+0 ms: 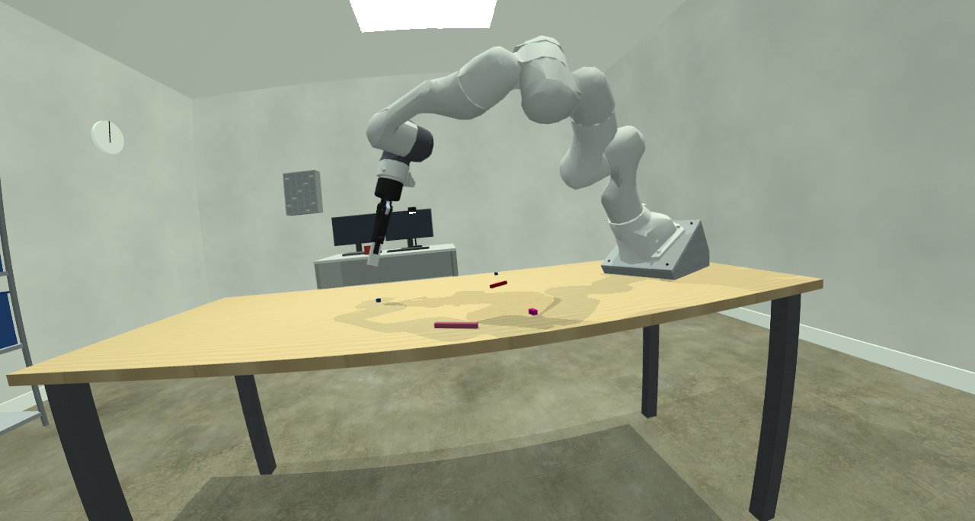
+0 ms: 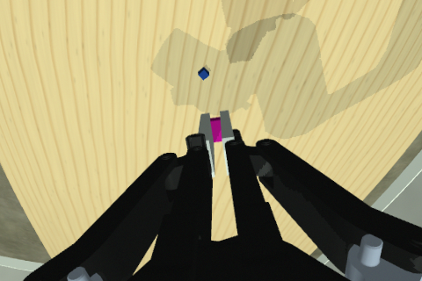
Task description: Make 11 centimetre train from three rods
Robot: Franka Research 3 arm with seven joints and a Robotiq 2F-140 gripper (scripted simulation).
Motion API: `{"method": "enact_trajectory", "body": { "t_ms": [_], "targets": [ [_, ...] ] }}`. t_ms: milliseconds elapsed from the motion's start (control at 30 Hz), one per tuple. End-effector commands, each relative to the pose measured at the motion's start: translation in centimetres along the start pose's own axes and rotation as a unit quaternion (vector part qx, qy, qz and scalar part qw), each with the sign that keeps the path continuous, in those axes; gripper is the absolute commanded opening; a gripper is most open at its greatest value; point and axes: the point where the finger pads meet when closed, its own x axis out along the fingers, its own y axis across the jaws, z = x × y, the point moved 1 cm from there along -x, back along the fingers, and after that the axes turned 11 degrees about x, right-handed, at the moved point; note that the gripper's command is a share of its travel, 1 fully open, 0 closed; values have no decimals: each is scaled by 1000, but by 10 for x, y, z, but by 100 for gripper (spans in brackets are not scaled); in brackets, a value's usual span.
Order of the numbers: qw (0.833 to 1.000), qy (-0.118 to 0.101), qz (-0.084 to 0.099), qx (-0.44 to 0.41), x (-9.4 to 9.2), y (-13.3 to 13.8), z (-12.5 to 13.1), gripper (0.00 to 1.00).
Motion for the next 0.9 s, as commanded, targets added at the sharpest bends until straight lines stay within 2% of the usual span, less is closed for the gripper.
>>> {"method": "enact_trajectory", "body": {
  "t_ms": [0,33,100,333,433,867],
  "targets": [
    [997,52,1,48,0,-17,-24,12],
    [997,52,1,48,0,-17,-24,12],
    [994,84,-15,75,-8,-48,-44,12],
    [981,139,-47,127,-29,-100,-86,12],
    [979,146,-52,134,-32,-106,-91,12],
    [979,146,-52,134,-33,-107,-91,12]
  ]
}}
